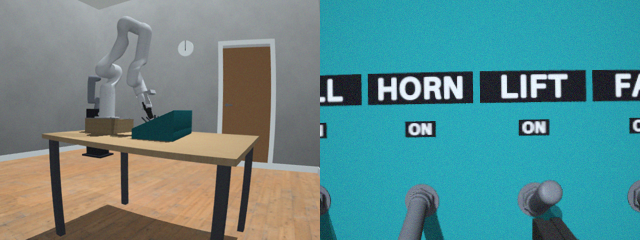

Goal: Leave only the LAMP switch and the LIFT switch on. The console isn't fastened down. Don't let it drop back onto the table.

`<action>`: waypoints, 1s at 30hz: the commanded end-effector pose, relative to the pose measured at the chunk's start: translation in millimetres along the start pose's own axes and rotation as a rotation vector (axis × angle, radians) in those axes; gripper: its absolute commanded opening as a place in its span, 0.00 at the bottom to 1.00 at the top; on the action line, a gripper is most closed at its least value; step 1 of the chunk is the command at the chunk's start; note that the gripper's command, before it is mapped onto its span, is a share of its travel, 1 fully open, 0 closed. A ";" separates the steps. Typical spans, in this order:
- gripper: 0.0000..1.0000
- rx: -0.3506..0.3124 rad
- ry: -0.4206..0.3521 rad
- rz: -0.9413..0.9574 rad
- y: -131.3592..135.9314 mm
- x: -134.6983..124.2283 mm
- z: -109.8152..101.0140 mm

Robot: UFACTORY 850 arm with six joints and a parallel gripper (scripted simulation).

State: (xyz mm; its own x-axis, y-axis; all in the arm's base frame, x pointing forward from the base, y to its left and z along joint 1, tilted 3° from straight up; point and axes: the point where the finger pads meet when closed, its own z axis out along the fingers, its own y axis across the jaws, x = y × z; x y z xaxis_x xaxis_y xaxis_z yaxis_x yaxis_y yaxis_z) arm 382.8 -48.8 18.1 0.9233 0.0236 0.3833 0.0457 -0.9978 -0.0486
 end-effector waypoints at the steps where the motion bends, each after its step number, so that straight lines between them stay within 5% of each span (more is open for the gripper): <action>1: 0.00 0.000 0.001 0.000 0.1 1.9 -0.1; 30: 0.00 0.000 0.001 0.000 0.1 -4.9 -0.1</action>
State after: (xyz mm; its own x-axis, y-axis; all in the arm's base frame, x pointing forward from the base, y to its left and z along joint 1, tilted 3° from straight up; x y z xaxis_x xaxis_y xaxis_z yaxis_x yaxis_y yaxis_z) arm 382.1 -48.8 17.8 0.9233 0.0237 0.3833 0.0458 -0.9978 -0.0487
